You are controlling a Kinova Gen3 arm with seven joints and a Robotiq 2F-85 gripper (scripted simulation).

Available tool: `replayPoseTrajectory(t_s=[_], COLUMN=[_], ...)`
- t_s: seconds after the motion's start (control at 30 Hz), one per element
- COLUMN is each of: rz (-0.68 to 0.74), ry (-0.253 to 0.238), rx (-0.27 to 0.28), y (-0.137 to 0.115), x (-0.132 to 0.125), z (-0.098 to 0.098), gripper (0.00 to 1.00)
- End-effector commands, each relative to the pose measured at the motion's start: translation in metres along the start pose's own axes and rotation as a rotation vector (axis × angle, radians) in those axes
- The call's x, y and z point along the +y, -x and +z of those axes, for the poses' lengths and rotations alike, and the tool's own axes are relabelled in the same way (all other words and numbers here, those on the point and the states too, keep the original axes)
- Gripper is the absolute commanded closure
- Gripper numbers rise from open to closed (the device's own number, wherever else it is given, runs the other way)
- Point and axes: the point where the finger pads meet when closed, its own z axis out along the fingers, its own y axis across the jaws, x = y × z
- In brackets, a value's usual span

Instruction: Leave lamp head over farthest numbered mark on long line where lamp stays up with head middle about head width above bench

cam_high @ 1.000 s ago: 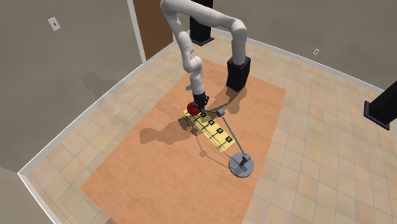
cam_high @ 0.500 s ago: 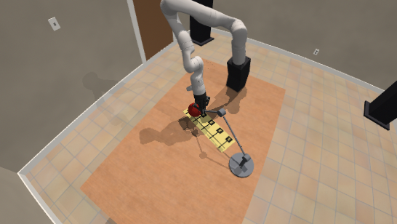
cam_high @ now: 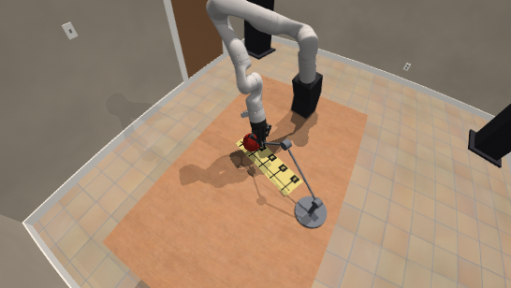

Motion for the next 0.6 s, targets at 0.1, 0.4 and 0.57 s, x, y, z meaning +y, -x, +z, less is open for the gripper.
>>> replayPoseTrajectory(t_s=[0.1,0.4,0.57], rz=[-0.013,-0.013,-0.013], ry=[-0.001,-0.001,-0.001], rx=[-0.020,-0.020,-0.020], y=[0.0147,0.0127,0.0113], x=[-0.0006,-0.0006,-0.0005], z=[0.0001,0.0001,0.0000], gripper=[1.00,1.00,1.00])
